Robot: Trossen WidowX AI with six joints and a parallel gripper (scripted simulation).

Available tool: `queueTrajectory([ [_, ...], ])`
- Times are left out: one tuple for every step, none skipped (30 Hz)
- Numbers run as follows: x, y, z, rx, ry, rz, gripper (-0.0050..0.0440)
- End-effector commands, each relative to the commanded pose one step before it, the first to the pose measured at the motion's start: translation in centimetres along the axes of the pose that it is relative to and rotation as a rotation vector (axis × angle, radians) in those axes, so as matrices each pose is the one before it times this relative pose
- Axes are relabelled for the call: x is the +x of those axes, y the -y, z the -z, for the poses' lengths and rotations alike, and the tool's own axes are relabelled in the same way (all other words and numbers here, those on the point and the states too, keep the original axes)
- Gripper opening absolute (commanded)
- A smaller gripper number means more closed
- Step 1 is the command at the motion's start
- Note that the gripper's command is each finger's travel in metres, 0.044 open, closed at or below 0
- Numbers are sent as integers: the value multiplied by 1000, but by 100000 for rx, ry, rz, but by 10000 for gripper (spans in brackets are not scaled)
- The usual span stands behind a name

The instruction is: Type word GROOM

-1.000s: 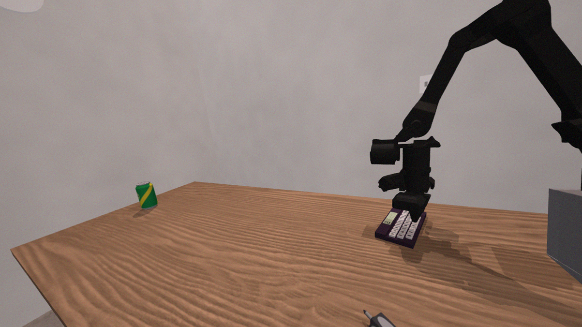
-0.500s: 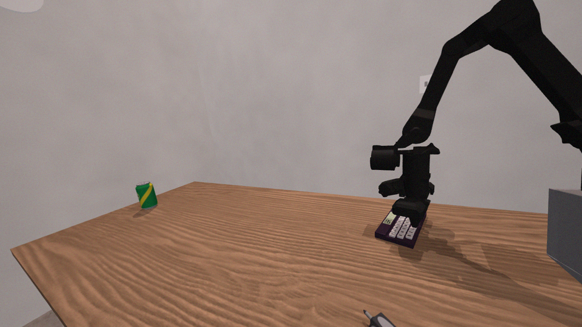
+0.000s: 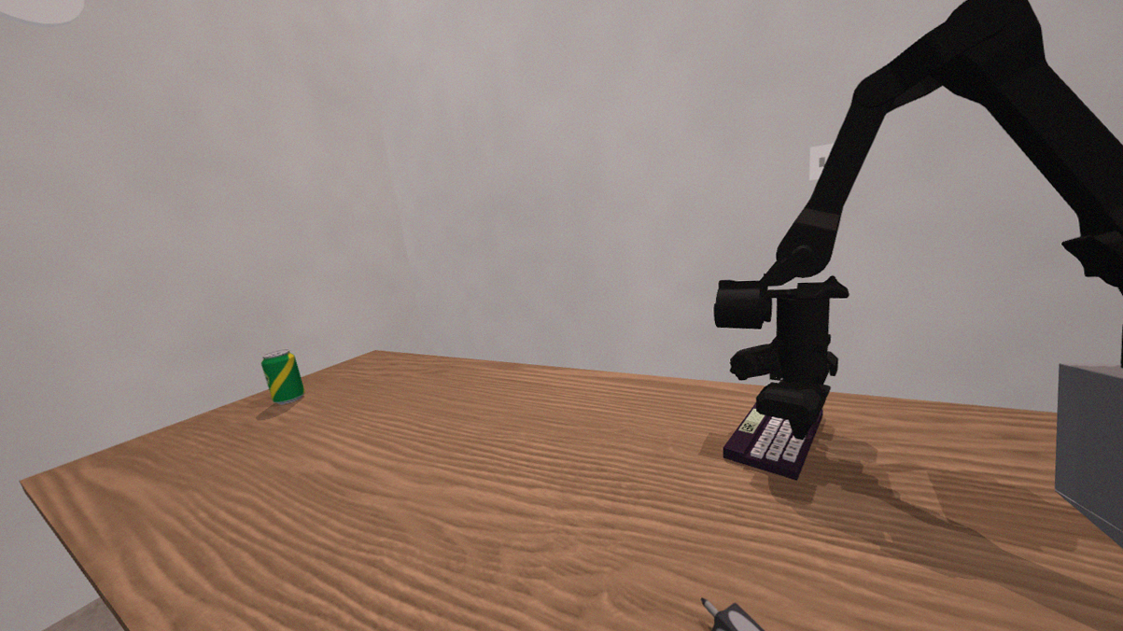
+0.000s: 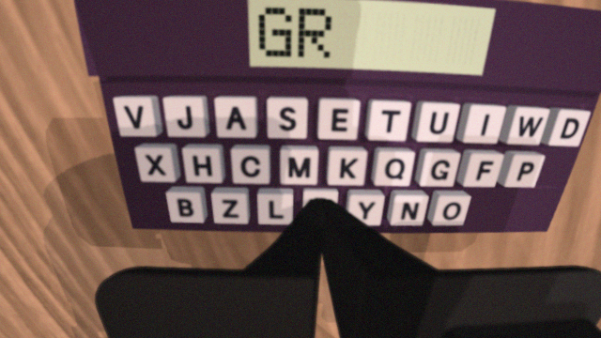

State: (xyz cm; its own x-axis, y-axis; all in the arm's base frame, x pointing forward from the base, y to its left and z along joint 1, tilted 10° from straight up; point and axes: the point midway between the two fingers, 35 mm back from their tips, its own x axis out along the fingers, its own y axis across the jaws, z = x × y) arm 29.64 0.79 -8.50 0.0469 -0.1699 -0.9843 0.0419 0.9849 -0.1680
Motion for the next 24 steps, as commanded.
queueTrajectory([
  [-438, 5, -615, 287, 2448, -249, -50],
  [13, 0, 0, 0, 0, 0, -50],
  [13, 0, 0, 0, 0, 0, -50],
  [13, 0, 0, 0, 0, 0, -50],
  [130, 10, 99, -133, -395, 114, -50],
  [130, 11, 100, -134, -395, 112, -50],
  [128, 13, 102, -134, -396, 110, -50],
  [-354, 24, -208, 166, 979, -128, -50],
  [-2, 0, -6, 2, 13, -2, -50],
  [0, 0, 0, 16, 0, 0, -50],
  [0, 0, 0, 26, 0, 0, -50],
  [0, 0, 0, 15, 0, 0, -50],
  [0, 0, 0, 0, 0, 0, -50],
  [0, 0, 0, 0, 0, 0, -50],
  [0, 0, 0, 6, 0, 0, -50],
  [0, 0, 0, 0, 0, 0, -50],
  [0, 0, 0, 0, 0, 0, -50],
  [-33, -57, -85, 173, 195, -205, -50],
  [0, 0, 0, 0, 0, 0, -50],
  [-543, 25, -314, 185, 1357, -33, -50],
  [-518, -112, -294, 151, 599, -110, -50],
  [-495, -9, -31, 115, 34, -5, -50],
  [-631, -2, -15, 3, 11, 0, -50],
  [-806, 2, 2, 3, 13, 0, -50],
])
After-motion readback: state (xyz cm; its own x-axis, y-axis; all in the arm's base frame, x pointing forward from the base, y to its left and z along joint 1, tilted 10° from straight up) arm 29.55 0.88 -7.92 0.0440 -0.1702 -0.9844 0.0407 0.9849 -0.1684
